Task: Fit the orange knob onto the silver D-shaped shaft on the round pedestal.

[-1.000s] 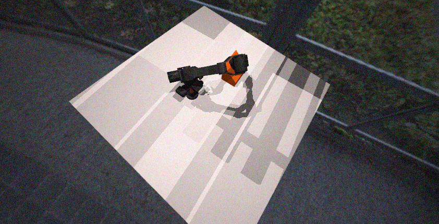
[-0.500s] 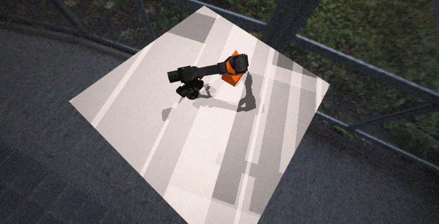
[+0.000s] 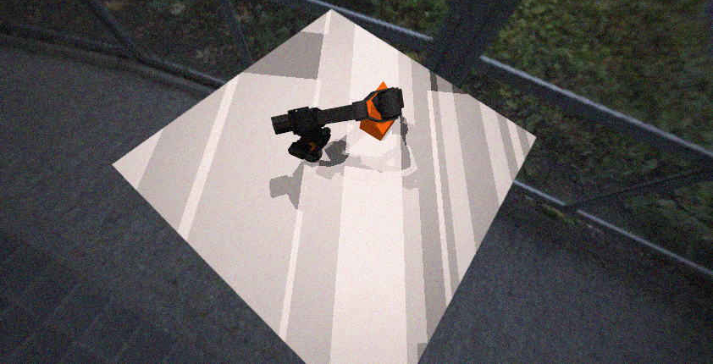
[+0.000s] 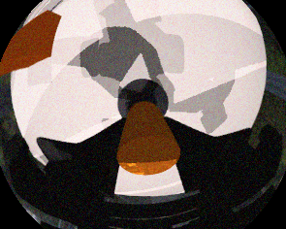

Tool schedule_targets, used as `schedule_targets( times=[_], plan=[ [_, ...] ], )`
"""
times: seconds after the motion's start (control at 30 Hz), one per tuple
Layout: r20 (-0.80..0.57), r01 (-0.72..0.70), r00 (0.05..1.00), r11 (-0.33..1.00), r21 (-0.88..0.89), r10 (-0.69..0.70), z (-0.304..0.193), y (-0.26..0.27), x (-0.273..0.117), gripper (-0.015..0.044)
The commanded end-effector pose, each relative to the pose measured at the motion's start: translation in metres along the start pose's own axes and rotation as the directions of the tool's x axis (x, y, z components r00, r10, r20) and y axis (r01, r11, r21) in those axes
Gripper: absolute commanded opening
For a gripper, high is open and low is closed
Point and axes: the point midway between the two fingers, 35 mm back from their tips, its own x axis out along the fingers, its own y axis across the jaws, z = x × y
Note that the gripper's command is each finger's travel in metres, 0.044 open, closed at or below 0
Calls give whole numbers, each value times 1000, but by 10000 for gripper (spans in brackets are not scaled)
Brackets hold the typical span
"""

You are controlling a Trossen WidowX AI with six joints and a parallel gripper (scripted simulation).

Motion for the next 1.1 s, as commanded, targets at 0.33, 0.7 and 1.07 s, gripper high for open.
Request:
schedule_targets(
  times=[0.33, 0.7, 1.07],
  plan=[
    [-1, 2, 1000, 1000, -6, -2, 2, 0, -3, 0],
    [-1, 1, 1000, 977, -213, -2, 2, -3, -3, 0],
    [-1, 1, 1000, 977, -213, -2, 1, 0, -2, 0]
  ],
)
